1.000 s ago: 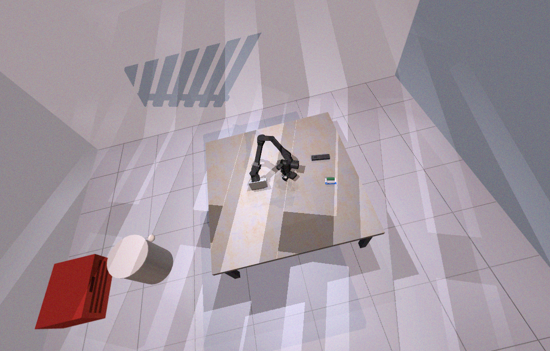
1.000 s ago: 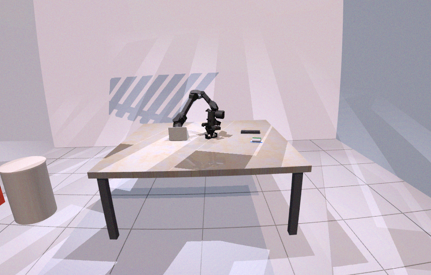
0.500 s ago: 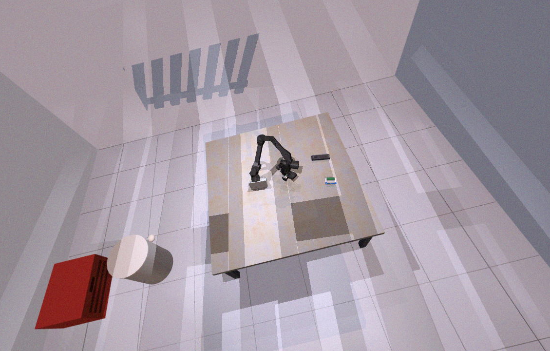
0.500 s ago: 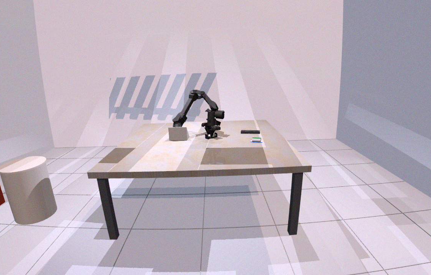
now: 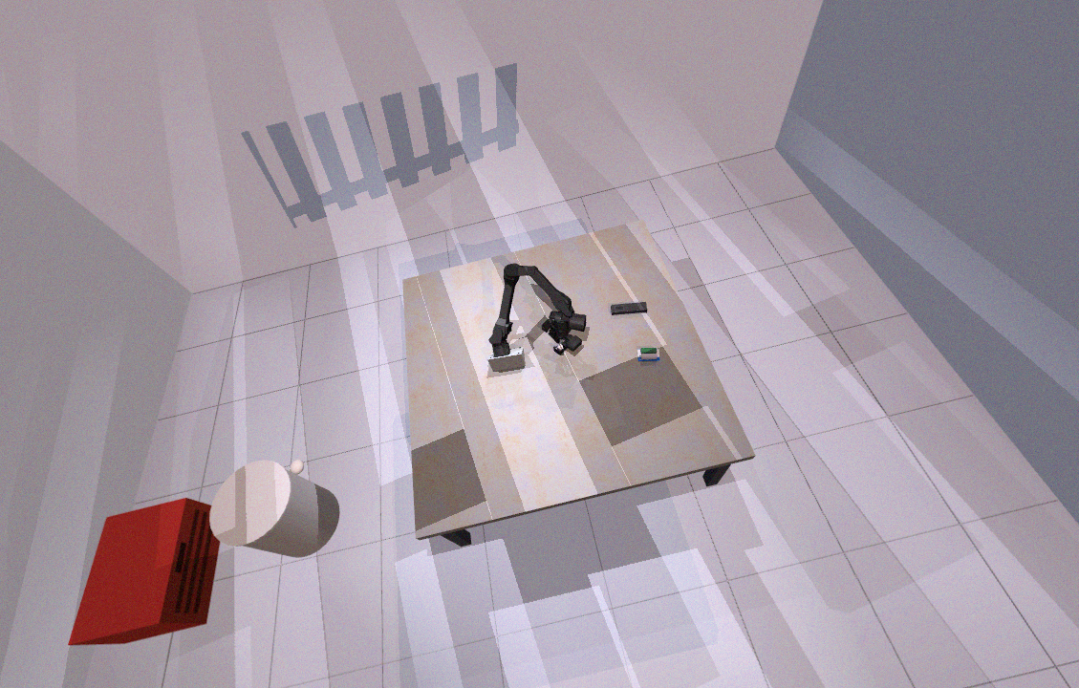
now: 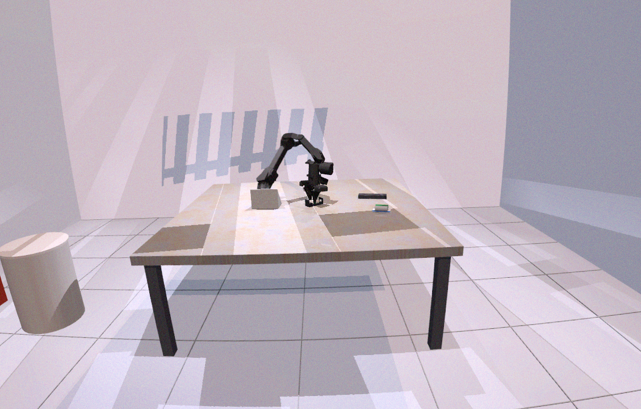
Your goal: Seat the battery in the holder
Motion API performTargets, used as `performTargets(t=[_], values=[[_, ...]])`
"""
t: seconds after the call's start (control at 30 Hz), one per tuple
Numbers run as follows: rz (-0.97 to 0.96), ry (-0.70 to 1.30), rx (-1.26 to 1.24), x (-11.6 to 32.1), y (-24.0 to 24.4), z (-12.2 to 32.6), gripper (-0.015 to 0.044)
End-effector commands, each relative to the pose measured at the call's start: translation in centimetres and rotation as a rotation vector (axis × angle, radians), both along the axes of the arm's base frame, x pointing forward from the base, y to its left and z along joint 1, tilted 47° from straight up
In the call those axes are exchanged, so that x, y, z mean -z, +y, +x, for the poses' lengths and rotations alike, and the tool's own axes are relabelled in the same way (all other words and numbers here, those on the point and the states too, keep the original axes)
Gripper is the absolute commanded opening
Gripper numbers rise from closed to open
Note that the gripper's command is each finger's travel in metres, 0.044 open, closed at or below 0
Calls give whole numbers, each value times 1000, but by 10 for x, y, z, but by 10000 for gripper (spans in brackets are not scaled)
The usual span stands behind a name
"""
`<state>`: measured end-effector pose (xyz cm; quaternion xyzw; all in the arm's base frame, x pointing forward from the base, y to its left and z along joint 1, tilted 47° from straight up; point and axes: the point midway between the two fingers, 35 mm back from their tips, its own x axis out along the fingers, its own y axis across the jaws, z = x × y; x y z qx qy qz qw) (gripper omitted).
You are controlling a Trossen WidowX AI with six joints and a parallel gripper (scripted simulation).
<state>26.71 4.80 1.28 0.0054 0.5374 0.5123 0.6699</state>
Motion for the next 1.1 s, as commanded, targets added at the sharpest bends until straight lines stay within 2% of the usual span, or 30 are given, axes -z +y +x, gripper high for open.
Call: performTargets(t=[0.0, 0.3, 1.07], values=[[-1, 0, 0, -1, -1, 0, 213], [-10, -5, -1, -49, -53, 2, 440], [-8, -7, -3, -52, -58, 2, 440]])
